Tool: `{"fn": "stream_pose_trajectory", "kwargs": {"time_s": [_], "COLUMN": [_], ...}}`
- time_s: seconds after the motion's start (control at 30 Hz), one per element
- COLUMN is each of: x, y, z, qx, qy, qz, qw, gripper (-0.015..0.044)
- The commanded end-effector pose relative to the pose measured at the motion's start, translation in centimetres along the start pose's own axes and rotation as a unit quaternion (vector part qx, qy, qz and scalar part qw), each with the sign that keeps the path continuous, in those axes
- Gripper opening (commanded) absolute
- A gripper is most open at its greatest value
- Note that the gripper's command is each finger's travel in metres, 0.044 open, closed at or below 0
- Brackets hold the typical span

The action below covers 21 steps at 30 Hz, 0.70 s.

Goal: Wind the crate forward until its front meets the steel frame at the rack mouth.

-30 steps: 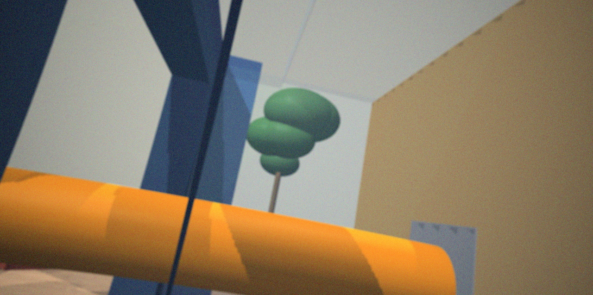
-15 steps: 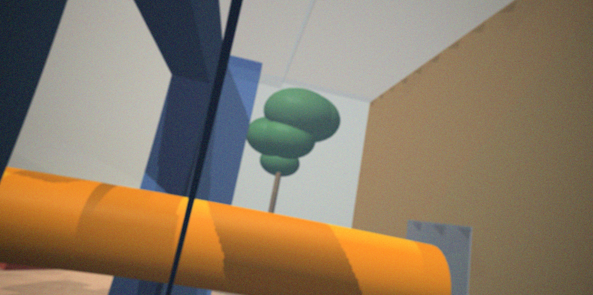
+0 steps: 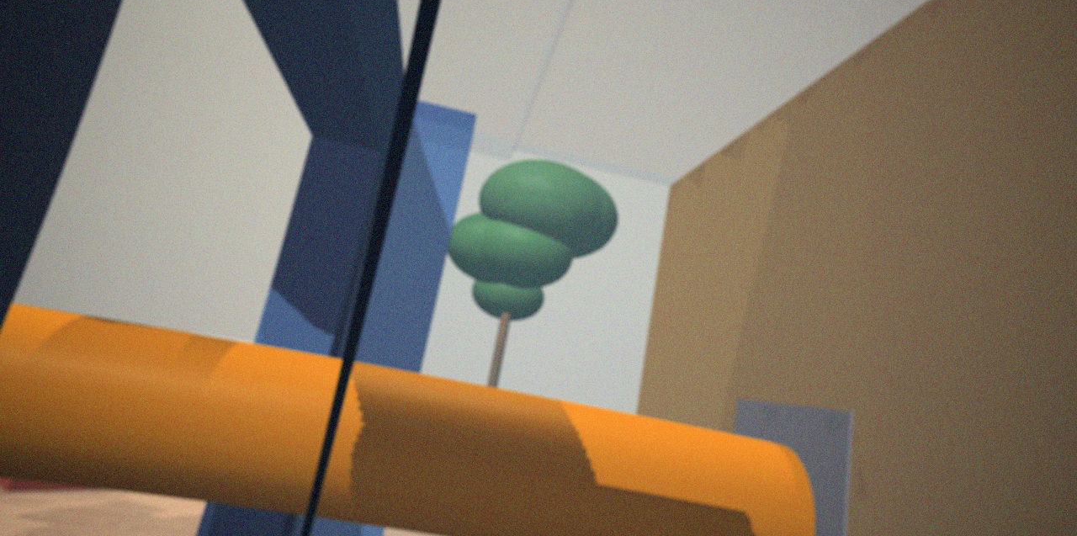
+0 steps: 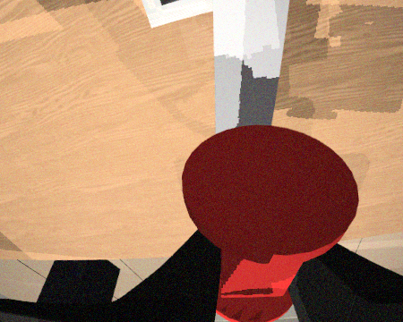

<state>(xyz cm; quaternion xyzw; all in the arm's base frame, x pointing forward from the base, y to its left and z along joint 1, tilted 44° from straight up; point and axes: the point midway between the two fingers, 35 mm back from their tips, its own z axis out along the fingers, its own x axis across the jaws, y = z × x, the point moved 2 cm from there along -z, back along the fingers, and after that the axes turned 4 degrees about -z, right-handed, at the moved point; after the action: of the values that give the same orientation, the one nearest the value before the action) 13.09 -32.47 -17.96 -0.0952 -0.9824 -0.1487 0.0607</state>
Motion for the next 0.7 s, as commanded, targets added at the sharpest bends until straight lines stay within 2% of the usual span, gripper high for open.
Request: {"fn": "stream_pose_trajectory", "kwargs": {"time_s": [0.0,0.67], "x": [-2.0,-4.1], "y": [0.5,1.0], "z": [0.1,-0.3], "qx": [-0.006,-0.007], "qy": [-0.019,-0.020], "qz": [-0.009,-0.009], "qw": [1.000,1.000], "gripper": [0.0000,0.0000]}}
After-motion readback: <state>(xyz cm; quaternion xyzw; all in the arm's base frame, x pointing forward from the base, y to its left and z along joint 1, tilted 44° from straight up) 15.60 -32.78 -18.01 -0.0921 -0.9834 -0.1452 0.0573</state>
